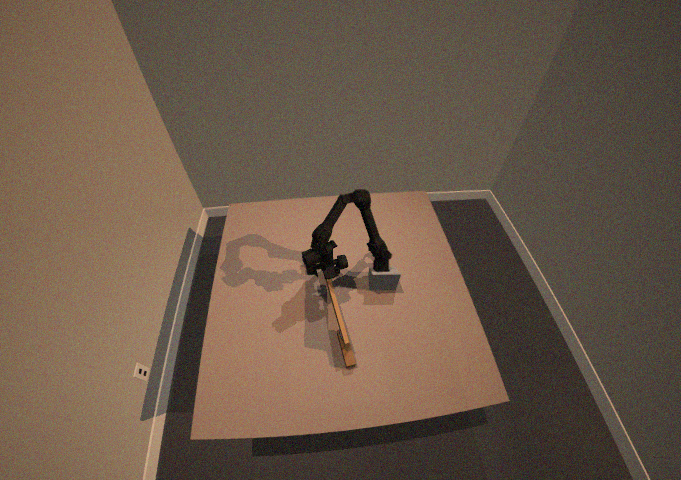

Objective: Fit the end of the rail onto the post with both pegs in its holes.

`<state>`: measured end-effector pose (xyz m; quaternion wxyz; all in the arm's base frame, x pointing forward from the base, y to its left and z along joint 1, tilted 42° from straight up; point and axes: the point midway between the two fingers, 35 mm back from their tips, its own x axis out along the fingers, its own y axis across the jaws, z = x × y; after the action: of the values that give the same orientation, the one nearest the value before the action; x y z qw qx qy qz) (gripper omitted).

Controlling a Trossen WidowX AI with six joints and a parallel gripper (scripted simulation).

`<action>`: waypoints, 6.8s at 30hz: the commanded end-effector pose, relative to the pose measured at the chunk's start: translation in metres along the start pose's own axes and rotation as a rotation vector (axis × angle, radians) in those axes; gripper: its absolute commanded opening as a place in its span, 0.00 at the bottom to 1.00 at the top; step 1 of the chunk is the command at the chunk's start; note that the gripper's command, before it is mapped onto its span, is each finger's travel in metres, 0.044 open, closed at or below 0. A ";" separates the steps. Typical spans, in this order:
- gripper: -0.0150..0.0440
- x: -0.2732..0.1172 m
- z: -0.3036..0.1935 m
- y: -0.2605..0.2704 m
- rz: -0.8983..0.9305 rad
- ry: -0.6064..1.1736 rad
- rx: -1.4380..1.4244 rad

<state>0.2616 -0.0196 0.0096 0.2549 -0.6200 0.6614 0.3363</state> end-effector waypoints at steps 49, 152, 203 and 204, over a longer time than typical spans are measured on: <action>0.60 0.068 -0.001 0.004 0.010 0.010 -0.009; 0.25 0.029 0.000 -0.001 0.009 0.008 -0.009; 0.25 0.031 0.000 0.003 0.010 0.008 -0.009; 0.25 0.031 0.000 0.003 0.010 0.008 -0.009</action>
<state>0.2561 -0.0404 -0.0124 0.2458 -0.6199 0.6652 0.3359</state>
